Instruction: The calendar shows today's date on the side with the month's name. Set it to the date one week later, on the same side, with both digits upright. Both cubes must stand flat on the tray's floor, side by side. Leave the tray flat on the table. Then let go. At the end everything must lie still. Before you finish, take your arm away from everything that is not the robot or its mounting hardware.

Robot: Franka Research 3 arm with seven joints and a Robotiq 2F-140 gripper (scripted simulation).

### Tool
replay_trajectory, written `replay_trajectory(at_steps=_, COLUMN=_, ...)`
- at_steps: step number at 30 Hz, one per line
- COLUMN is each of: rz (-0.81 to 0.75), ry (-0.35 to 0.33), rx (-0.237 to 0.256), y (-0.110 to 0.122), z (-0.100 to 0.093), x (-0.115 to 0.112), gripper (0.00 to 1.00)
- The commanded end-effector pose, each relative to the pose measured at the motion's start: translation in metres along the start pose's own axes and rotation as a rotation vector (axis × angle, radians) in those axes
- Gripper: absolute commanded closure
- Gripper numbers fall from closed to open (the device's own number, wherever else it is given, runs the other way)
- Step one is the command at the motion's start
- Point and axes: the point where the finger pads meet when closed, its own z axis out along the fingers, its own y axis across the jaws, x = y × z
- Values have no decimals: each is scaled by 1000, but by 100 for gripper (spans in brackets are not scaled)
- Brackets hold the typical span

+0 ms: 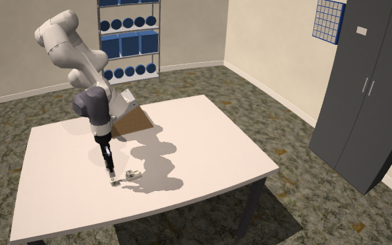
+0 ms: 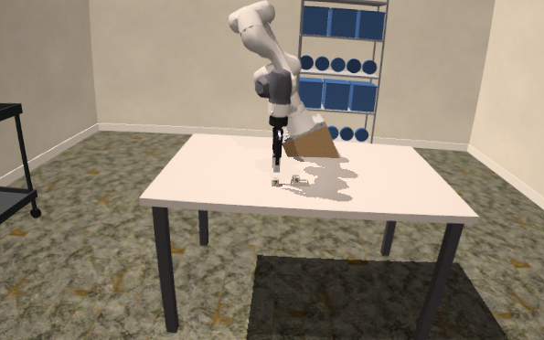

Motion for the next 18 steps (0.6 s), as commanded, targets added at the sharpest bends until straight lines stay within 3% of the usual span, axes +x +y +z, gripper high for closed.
replay_trajectory(at_steps=1, rz=10, ry=2, rx=-10, y=3, z=6, x=-1, gripper=72)
replay_trajectory(at_steps=18, rz=10, ry=2, rx=-10, y=3, z=24, x=-1, gripper=72)
